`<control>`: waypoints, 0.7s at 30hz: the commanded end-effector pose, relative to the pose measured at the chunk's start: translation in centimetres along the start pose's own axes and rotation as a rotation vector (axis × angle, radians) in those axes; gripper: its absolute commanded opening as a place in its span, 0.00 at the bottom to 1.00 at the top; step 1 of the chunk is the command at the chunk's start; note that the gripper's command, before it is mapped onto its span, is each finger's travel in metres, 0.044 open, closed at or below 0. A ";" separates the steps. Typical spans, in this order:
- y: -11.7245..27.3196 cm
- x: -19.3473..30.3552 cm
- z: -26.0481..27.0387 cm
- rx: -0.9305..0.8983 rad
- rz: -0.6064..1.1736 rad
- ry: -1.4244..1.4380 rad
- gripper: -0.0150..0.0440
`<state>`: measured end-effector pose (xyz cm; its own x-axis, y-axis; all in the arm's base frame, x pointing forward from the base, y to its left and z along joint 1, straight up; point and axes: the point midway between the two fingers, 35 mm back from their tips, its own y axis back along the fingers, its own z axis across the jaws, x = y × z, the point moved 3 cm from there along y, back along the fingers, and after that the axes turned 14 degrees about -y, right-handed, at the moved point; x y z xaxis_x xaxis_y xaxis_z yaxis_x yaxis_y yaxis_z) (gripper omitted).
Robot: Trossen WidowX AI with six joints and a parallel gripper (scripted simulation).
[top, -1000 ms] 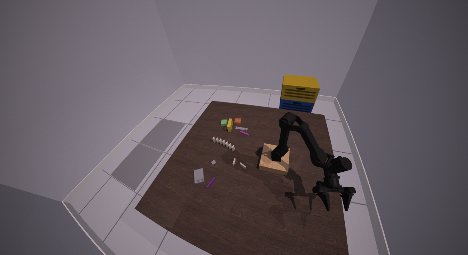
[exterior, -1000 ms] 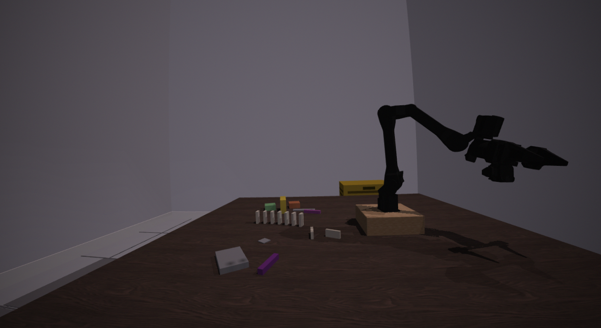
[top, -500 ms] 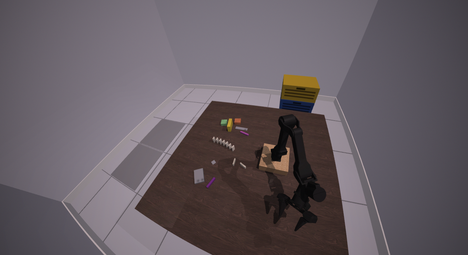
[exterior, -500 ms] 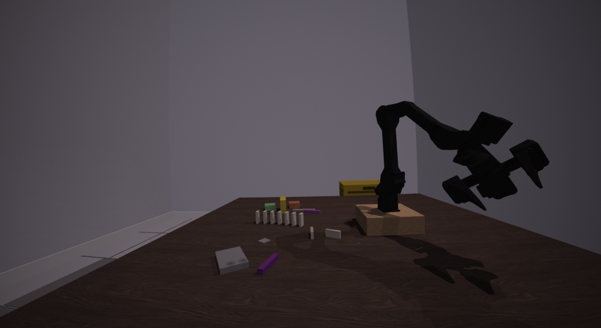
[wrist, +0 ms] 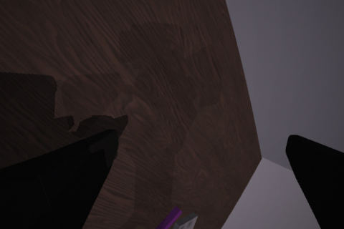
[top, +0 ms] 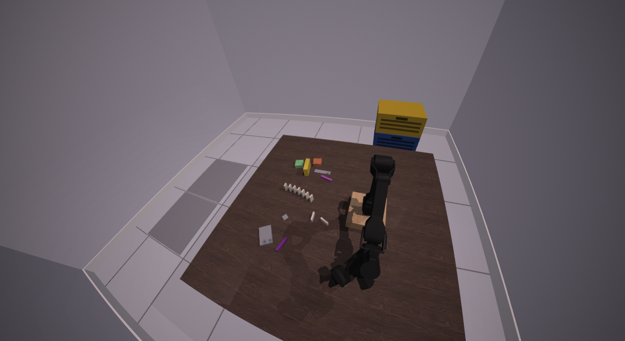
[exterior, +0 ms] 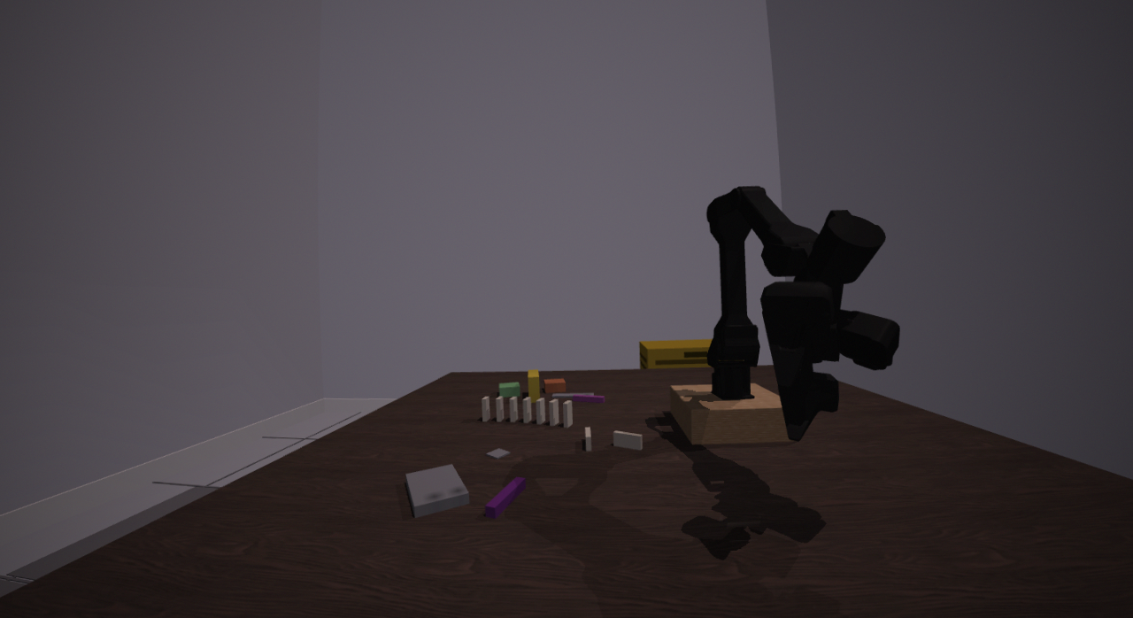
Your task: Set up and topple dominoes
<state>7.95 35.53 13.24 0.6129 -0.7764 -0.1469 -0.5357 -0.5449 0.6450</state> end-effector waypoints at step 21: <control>-3.1 27.0 -3.1 0.204 0.844 -2.337 1.00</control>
<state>25.28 22.67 10.36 -0.8535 -0.2395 -0.4628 -0.4586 -0.0765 0.8853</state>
